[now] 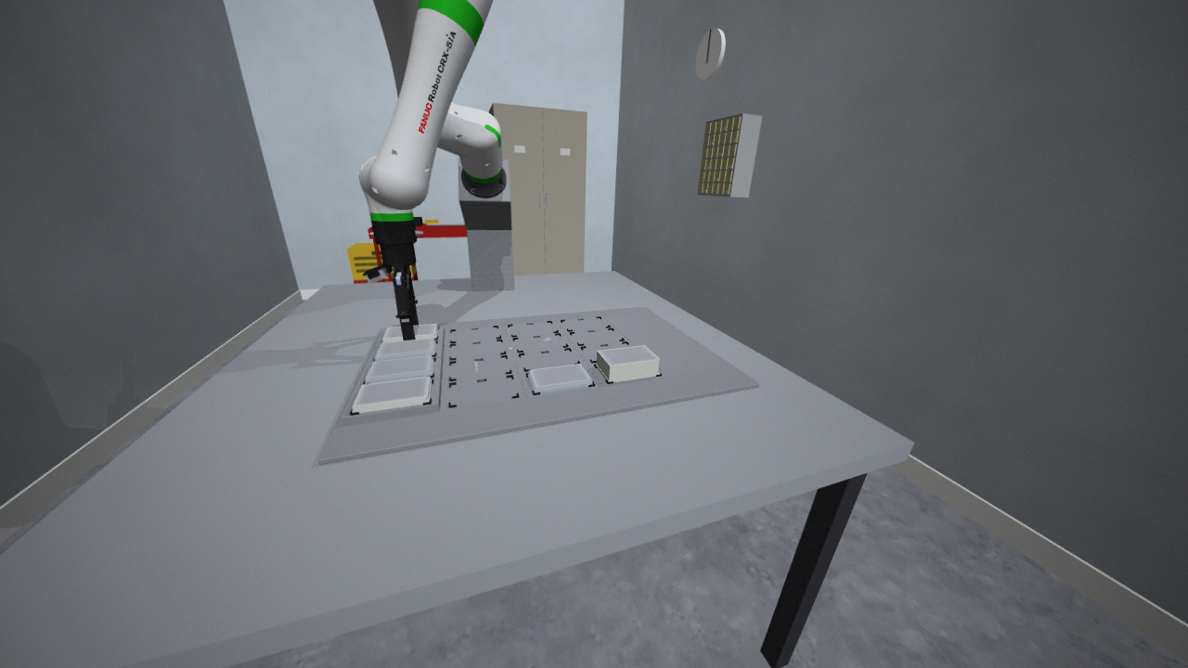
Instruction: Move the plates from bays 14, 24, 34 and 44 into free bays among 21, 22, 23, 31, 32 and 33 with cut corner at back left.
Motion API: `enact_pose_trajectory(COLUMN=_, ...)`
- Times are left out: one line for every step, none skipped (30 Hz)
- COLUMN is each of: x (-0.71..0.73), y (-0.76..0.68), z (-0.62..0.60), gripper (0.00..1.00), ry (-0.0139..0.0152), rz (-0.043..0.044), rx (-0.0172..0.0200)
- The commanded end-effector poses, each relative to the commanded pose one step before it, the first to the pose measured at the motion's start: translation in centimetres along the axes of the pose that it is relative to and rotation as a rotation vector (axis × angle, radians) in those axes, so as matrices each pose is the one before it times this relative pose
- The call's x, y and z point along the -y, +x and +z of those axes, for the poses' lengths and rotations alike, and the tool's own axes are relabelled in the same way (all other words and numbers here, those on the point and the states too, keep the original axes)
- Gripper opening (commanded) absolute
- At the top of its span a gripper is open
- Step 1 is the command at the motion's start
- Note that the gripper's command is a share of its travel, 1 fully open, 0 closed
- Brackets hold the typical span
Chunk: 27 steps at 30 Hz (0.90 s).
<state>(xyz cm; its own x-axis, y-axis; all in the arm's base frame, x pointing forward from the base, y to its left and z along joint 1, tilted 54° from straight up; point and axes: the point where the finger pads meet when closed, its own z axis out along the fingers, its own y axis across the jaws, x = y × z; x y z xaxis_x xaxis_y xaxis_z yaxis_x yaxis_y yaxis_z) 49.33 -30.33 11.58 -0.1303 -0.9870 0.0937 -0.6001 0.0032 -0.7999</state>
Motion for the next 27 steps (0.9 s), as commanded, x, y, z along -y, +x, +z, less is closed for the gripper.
enact_pose_trajectory(x=0.038, y=0.062, z=-0.035, gripper=0.7, ry=0.00086, rz=-0.00018, rx=-0.00101)
enact_pose_trajectory(x=-0.001, y=0.001, z=0.0, gripper=0.7, ry=0.0, rz=0.0, rx=0.0)
enact_pose_trajectory(x=-0.001, y=0.001, z=0.0, gripper=0.7, ry=0.0, rz=0.0, rx=0.0)
enact_pose_trajectory(x=-0.001, y=0.001, z=0.0, gripper=0.7, ry=0.0, rz=0.0, rx=0.0)
enact_pose_trajectory(x=-0.001, y=0.001, z=0.0, gripper=0.7, ry=0.0, rz=0.0, rx=0.0)
enact_pose_trajectory(x=-0.001, y=0.0, z=0.0, gripper=0.7, ry=0.0, rz=0.0, rx=0.0)
enact_pose_trajectory(x=0.0, y=0.0, z=0.0, gripper=0.69, ry=0.0, rz=0.0, rx=0.0)
enact_pose_trajectory(x=0.006, y=0.001, z=0.002, gripper=0.69, ry=0.00009, rz=-0.00008, rx=-0.00013)
enact_pose_trajectory(x=-0.002, y=-0.001, z=0.0, gripper=0.68, ry=-0.00003, rz=0.00002, rx=0.00005)
enact_pose_trajectory(x=0.0, y=0.0, z=0.0, gripper=0.68, ry=0.0, rz=0.0, rx=0.0)
enact_pose_trajectory(x=0.0, y=0.0, z=0.0, gripper=0.68, ry=0.0, rz=0.0, rx=0.0)
enact_pose_trajectory(x=0.0, y=0.0, z=0.0, gripper=0.68, ry=0.0, rz=0.0, rx=0.0)
enact_pose_trajectory(x=0.0, y=0.0, z=0.0, gripper=0.68, ry=0.0, rz=0.0, rx=0.0)
enact_pose_trajectory(x=0.0, y=0.0, z=0.0, gripper=0.67, ry=0.0, rz=0.0, rx=0.0)
enact_pose_trajectory(x=0.0, y=0.0, z=0.0, gripper=0.67, ry=0.0, rz=0.0, rx=0.0)
enact_pose_trajectory(x=0.0, y=0.0, z=0.0, gripper=0.66, ry=0.0, rz=0.0, rx=0.0)
enact_pose_trajectory(x=0.0, y=0.0, z=0.0, gripper=0.66, ry=0.0, rz=0.0, rx=0.0)
enact_pose_trajectory(x=0.0, y=0.0, z=0.0, gripper=0.65, ry=0.0, rz=0.0, rx=0.0)
enact_pose_trajectory(x=0.0, y=0.0, z=0.0, gripper=0.65, ry=0.0, rz=0.0, rx=0.0)
enact_pose_trajectory(x=0.0, y=0.0, z=0.0, gripper=0.65, ry=0.0, rz=0.0, rx=0.0)
enact_pose_trajectory(x=0.0, y=0.0, z=0.0, gripper=0.64, ry=0.0, rz=0.0, rx=0.0)
enact_pose_trajectory(x=0.0, y=0.0, z=0.0, gripper=0.64, ry=0.0, rz=0.0, rx=0.0)
enact_pose_trajectory(x=0.0, y=0.0, z=0.0, gripper=0.63, ry=0.0, rz=0.0, rx=0.0)
enact_pose_trajectory(x=0.0, y=0.0, z=0.0, gripper=0.63, ry=0.0, rz=0.0, rx=0.0)
enact_pose_trajectory(x=0.0, y=0.0, z=0.0, gripper=0.62, ry=0.0, rz=0.0, rx=0.0)
enact_pose_trajectory(x=0.0, y=0.0, z=0.0, gripper=0.62, ry=0.0, rz=0.0, rx=0.0)
enact_pose_trajectory(x=0.0, y=0.0, z=0.0, gripper=0.62, ry=0.0, rz=0.0, rx=0.0)
